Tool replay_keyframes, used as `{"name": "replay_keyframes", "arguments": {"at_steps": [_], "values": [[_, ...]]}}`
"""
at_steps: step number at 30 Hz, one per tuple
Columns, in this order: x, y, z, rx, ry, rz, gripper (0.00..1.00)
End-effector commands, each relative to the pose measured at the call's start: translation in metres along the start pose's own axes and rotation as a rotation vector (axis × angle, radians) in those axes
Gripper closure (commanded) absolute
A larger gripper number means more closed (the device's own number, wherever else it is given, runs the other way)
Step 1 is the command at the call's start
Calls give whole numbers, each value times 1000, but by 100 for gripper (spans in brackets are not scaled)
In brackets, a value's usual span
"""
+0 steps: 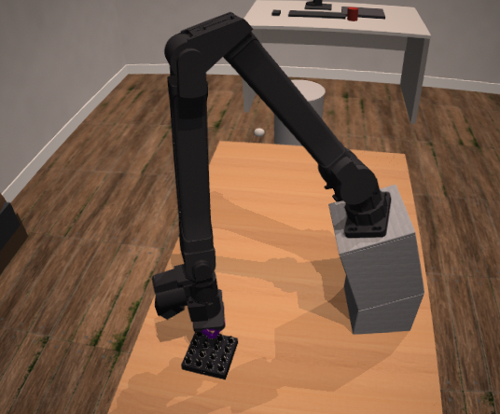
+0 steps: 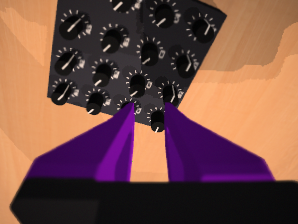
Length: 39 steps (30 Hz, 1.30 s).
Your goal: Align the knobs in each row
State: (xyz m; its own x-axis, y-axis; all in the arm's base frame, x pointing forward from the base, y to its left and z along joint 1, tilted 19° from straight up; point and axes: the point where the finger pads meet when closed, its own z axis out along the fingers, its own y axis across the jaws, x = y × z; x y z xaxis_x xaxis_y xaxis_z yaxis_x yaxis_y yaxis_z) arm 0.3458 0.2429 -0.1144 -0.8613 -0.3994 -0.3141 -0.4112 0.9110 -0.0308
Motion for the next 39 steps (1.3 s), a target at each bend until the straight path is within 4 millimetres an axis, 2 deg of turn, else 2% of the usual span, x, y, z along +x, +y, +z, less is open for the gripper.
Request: {"name": "replay_keyframes", "arguments": {"at_steps": [1,10,12,27,29,39], "values": [[-12,7,-14,-13,-51,-150,81],[-4,6,-16,-8,-52,-358,81],[-4,6,-16,-8,-52,-358,81],[10,3,-20,1,-52,-741,81],[10,3,-20,1,-52,-741,81],[20,3,-23,7,-52,-1007,81]]}}
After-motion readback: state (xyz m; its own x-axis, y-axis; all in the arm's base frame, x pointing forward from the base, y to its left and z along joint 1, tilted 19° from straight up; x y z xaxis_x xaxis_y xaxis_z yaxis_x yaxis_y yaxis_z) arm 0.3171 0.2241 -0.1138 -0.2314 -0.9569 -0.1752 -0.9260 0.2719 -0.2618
